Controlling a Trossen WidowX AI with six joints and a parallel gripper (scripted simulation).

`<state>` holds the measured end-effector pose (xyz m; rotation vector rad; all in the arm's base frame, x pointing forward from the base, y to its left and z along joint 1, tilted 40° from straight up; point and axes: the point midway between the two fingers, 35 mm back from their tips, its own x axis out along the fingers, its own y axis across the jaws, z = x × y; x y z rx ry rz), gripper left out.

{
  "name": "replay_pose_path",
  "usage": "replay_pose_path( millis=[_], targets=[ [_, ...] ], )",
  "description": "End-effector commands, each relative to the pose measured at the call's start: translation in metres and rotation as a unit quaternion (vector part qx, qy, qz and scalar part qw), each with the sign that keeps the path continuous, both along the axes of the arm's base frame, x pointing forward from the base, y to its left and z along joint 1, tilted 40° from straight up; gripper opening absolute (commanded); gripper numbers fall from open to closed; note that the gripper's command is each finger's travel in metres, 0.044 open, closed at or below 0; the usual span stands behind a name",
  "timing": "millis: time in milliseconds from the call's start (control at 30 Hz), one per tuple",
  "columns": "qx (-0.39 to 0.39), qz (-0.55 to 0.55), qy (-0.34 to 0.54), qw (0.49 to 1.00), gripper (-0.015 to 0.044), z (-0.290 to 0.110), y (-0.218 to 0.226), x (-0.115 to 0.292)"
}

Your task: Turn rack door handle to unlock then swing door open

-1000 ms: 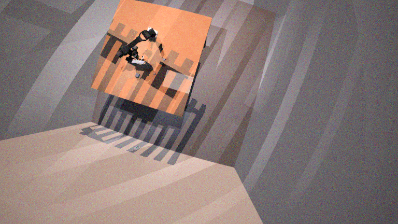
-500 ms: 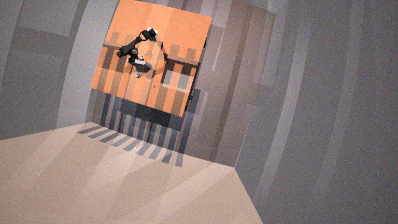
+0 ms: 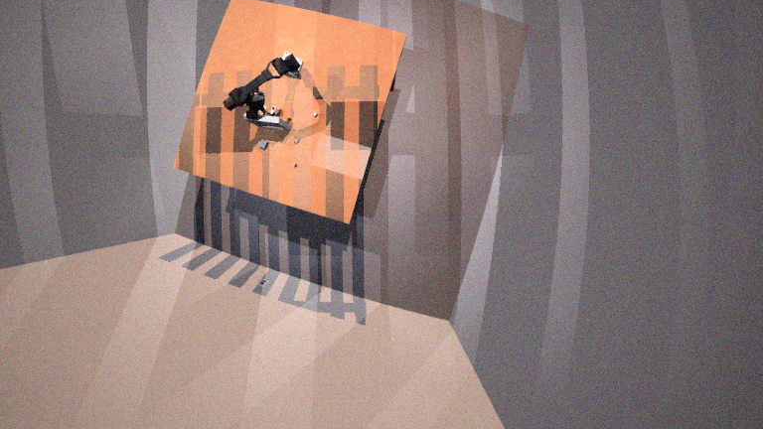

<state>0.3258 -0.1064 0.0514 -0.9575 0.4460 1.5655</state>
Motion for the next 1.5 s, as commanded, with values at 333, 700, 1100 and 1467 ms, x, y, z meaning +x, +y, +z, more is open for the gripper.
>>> replay_pose_path(
  millis=[333,700,1100,1467],
  targets=[
    [0.003,-0.028,0.024,0.999,0.0026,0.0,0.001,-0.003],
    [0.006,-0.124,0.102,0.987,0.0026,0.002,0.004,-0.014],
    [0.009,-0.225,0.185,0.957,0.0026,0.007,0.011,-0.034],
    [0.011,-0.301,0.248,0.921,0.0026,0.015,0.022,-0.057]
  ],
)
